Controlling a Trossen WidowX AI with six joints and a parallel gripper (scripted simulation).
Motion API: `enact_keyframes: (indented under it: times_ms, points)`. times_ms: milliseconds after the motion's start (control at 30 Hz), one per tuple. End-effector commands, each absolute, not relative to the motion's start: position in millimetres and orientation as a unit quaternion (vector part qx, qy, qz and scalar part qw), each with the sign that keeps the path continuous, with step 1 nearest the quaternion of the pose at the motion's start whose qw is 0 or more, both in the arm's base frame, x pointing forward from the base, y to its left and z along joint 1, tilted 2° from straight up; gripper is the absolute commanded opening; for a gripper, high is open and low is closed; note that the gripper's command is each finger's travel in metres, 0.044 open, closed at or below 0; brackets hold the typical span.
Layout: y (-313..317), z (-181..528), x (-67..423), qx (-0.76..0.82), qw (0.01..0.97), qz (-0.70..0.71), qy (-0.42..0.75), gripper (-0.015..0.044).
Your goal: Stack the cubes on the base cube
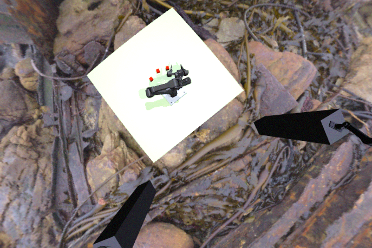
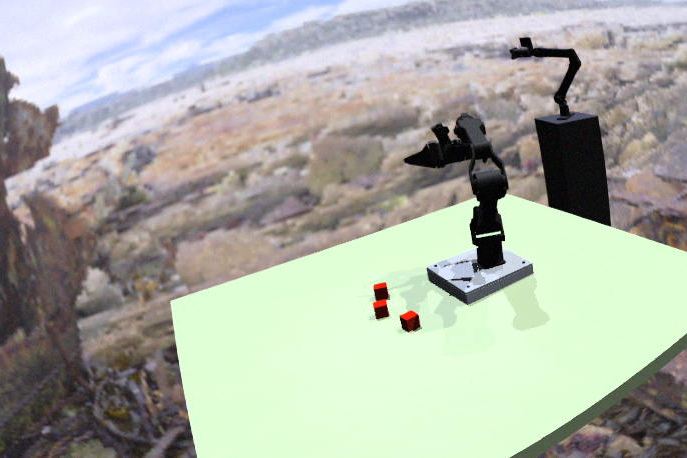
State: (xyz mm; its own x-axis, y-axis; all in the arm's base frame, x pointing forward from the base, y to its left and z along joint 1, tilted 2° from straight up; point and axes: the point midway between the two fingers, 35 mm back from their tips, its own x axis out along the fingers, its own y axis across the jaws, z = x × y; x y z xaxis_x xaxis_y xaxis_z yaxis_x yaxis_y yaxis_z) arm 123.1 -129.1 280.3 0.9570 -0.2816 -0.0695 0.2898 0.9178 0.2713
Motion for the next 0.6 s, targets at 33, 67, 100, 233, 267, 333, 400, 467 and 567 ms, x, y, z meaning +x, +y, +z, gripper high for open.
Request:
enact_keyframes:
  times_ms: [33, 67, 100, 233, 267, 333, 400, 467, 567]
  points:
    - [-129.7, 279.6, 123.7, 0.140, 0.979, -0.144, 0.019, 0.0347]
    - [-130.5, 278.7, 124.5, 0.140, 0.980, -0.143, 0.024, 0.0321]
    - [-131.5, 277.5, 125.7, 0.138, 0.980, -0.140, 0.032, 0.0295]
    - [-137.6, 268.9, 133.7, 0.129, 0.981, -0.122, 0.081, 0.0265]
    - [-139.1, 266.4, 136.0, 0.126, 0.981, -0.116, 0.095, 0.0265]
    - [-141.8, 261.1, 140.9, 0.118, 0.980, -0.104, 0.123, 0.0265]
    - [-144.2, 255.6, 146.0, 0.109, 0.978, -0.090, 0.151, 0.0265]
    - [-145.7, 251.1, 151.4, 0.097, 0.977, -0.075, 0.176, 0.0265]
    - [-147.2, 243.7, 160.3, 0.077, 0.972, -0.047, 0.216, 0.0265]
